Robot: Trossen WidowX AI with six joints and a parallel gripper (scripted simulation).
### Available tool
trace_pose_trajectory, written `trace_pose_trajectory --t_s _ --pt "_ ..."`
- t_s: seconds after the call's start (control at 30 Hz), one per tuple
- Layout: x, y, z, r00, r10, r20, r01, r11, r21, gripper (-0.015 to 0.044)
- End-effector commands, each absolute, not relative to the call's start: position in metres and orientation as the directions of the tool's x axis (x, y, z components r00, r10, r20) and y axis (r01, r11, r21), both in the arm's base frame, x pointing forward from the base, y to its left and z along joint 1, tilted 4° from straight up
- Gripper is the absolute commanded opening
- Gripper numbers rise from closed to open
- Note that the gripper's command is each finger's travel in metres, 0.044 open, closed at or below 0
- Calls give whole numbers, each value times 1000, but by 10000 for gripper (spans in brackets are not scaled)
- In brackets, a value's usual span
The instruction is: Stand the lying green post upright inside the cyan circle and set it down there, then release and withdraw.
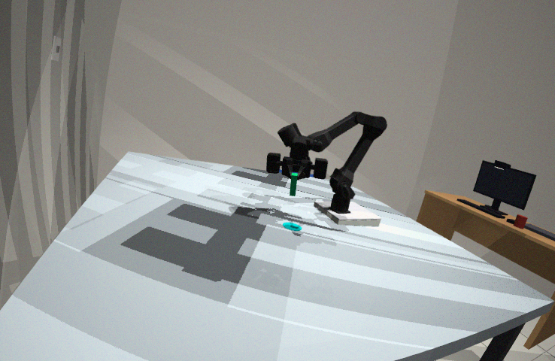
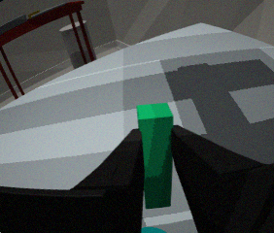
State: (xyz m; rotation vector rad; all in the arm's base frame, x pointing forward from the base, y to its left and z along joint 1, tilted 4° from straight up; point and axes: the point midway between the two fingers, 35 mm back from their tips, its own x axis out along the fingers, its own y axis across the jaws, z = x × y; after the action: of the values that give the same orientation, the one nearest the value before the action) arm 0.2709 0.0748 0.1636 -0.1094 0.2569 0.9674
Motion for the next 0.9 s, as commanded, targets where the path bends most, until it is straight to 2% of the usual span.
trace_pose_trajectory --t_s 0.0,0.87 --pt "267 74 162 536 808 -245 -830 558 23 23" --pt "245 68 164 522 843 -129 -853 520 -52 23"
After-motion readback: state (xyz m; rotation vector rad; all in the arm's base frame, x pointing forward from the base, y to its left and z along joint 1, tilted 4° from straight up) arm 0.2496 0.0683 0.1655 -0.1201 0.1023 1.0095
